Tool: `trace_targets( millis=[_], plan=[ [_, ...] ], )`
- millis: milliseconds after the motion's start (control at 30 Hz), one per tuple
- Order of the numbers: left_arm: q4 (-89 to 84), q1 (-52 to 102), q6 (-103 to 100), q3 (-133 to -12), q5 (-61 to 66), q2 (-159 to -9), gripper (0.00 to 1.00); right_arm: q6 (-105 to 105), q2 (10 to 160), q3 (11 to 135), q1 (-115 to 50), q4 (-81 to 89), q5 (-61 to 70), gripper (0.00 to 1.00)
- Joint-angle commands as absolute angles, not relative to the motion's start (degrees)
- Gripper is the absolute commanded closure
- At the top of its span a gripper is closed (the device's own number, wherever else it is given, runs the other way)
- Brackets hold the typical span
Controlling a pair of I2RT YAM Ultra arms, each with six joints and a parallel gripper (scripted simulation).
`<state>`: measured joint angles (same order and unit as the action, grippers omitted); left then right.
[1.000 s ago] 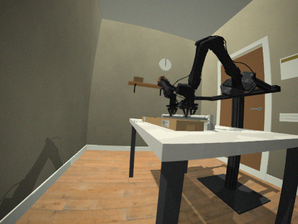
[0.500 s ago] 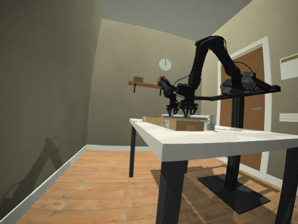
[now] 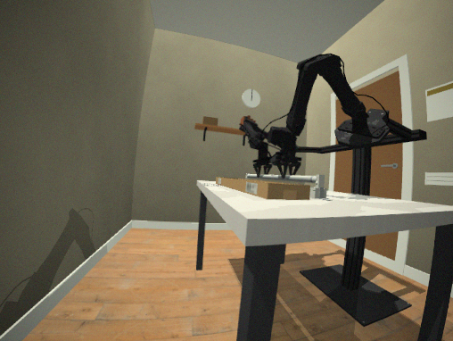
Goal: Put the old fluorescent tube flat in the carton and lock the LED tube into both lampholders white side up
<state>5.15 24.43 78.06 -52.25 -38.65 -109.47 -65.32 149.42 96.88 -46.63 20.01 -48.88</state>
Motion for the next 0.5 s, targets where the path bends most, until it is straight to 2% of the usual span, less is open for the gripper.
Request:
trace_targets(
  millis=[0, 467],
  plan=[
    [1.63, 26.79, 76.23, -50.93, -39.65, -106.28, 0.51, -63.10, 146.54, 96.65, -49.25, 23.61, -49.73, 0.51],
    [-7.93, 31.99, 70.95, -50.32, -42.58, -99.18, 0.51, -57.60, 142.23, 94.37, -53.31, 30.28, -50.68, 0.51]
  ],
)
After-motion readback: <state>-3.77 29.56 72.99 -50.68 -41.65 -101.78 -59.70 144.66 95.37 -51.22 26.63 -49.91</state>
